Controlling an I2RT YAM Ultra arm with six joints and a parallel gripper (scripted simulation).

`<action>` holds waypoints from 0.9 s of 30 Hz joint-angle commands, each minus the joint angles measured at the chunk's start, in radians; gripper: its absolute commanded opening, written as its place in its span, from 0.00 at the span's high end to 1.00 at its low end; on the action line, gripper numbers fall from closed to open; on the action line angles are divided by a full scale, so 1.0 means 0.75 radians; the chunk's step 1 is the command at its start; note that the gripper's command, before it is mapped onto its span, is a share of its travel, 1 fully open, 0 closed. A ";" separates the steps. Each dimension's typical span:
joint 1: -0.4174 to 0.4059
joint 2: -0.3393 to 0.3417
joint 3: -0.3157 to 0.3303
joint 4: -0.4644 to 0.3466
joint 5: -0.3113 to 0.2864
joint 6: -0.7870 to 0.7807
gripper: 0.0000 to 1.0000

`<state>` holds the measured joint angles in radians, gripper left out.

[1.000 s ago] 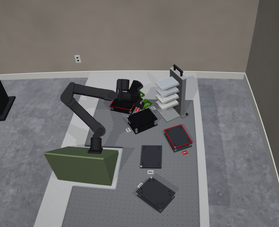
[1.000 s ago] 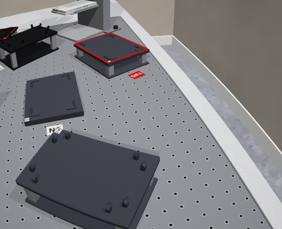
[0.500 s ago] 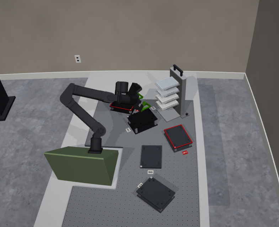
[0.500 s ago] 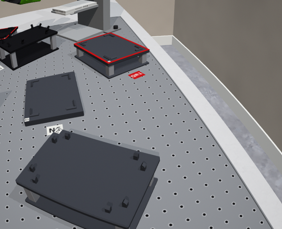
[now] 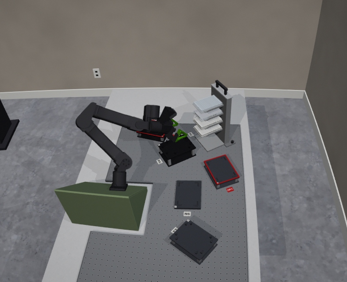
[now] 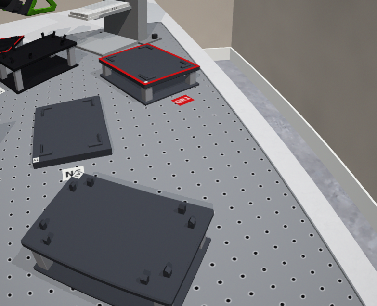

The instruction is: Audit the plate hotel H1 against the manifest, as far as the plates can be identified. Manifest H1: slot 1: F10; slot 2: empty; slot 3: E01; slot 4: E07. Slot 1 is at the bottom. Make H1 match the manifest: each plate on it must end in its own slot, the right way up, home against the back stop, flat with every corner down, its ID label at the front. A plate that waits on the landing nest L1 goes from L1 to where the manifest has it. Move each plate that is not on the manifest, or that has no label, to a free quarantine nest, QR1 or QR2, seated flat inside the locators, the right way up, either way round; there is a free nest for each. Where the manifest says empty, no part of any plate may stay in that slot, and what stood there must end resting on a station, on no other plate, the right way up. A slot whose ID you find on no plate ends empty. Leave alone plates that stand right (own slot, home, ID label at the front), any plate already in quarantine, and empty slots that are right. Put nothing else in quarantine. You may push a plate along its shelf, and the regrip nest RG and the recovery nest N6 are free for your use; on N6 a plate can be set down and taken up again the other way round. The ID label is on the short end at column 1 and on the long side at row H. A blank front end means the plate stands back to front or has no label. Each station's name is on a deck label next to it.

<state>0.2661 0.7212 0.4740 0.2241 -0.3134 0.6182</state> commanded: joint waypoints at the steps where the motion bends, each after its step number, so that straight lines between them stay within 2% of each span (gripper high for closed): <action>1: 0.018 0.008 -0.008 0.045 0.059 0.001 0.00; 4: 0.046 0.022 -0.024 0.074 0.087 0.002 0.00; 24: 0.060 0.235 0.074 0.191 0.102 0.002 0.00; 27: 0.061 0.239 0.076 0.193 0.102 0.002 0.00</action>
<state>0.3126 0.9028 0.5159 0.3546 -0.2497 0.6189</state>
